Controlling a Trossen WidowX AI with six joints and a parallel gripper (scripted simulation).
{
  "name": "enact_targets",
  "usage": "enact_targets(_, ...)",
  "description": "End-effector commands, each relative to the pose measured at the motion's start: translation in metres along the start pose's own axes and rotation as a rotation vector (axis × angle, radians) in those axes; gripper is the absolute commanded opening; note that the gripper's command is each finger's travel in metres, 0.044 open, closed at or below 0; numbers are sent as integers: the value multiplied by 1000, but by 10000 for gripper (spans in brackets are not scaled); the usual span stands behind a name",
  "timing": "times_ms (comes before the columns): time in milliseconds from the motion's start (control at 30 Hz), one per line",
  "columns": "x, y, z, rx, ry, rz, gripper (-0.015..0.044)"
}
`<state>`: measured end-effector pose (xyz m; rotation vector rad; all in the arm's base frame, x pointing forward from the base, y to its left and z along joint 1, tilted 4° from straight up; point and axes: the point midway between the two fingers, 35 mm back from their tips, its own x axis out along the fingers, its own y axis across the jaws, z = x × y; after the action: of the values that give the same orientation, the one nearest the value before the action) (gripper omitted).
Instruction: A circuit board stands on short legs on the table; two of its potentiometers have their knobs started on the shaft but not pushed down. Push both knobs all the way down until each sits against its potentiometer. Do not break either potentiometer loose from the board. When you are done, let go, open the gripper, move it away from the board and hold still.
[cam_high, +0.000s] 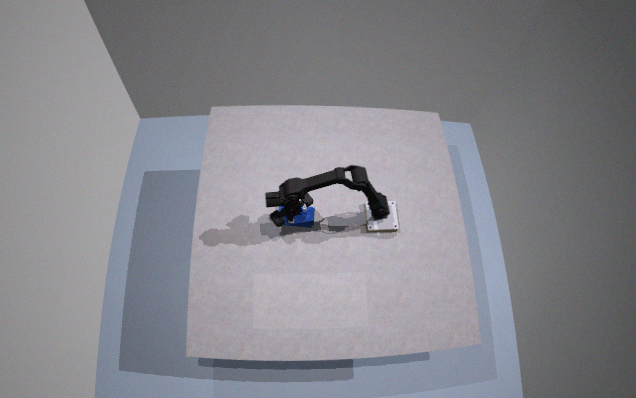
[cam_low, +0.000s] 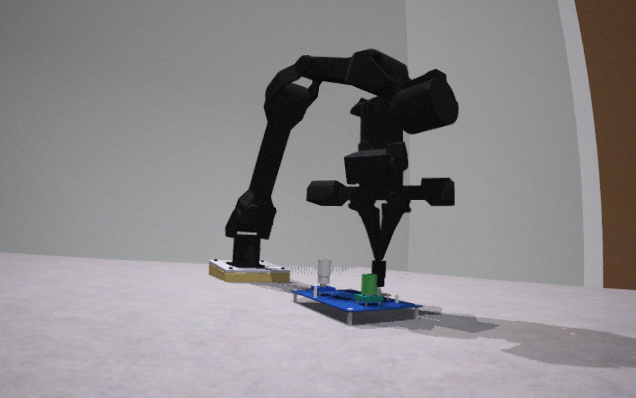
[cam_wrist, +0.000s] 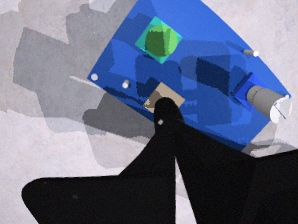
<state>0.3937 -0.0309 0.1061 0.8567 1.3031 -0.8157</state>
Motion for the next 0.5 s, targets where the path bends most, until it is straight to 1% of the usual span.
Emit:
enact_targets(0, 2, 1, 0, 6, 2, 3, 0)
enact_targets(467, 4, 1, 0, 6, 2, 3, 0)
